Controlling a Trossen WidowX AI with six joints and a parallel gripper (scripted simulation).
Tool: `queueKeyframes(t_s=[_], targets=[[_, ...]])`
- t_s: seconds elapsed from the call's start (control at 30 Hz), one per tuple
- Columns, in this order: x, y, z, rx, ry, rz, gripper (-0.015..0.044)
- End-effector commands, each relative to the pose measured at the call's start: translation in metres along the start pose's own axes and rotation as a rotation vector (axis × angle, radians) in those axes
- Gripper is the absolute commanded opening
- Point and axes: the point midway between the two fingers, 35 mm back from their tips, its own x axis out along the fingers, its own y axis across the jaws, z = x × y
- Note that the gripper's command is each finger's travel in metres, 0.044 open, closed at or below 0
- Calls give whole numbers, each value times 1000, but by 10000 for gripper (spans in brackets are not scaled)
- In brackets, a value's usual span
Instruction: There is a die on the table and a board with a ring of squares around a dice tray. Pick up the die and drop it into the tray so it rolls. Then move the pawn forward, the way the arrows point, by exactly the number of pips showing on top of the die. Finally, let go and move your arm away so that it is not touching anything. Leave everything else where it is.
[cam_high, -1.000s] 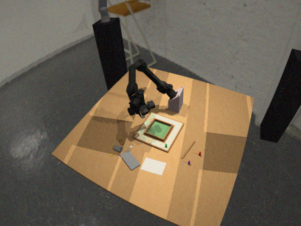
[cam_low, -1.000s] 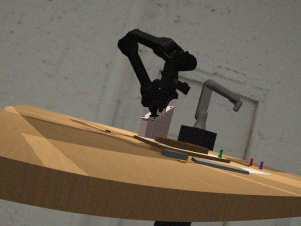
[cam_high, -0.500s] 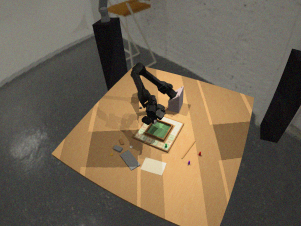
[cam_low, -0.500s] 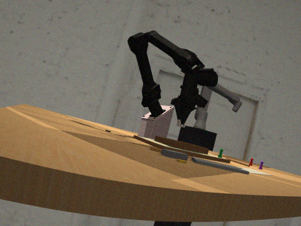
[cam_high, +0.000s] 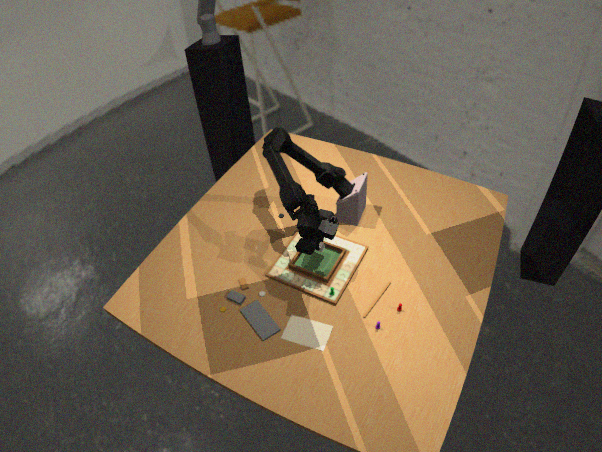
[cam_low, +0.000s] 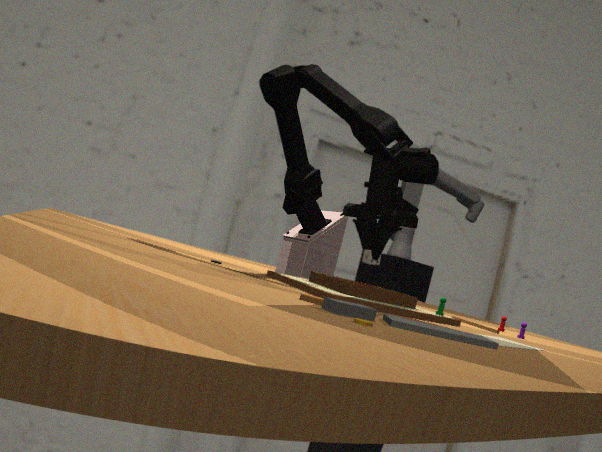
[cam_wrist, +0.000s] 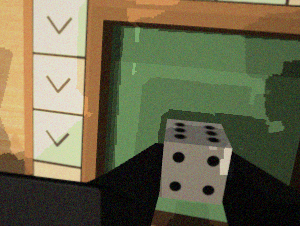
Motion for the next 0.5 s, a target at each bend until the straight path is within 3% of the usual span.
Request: queueKeyframes(t_s=[0.0,0.47], targets=[[5,4,-1,-4,-107,38,0],[10,8,3,-18,-560,23,0]])
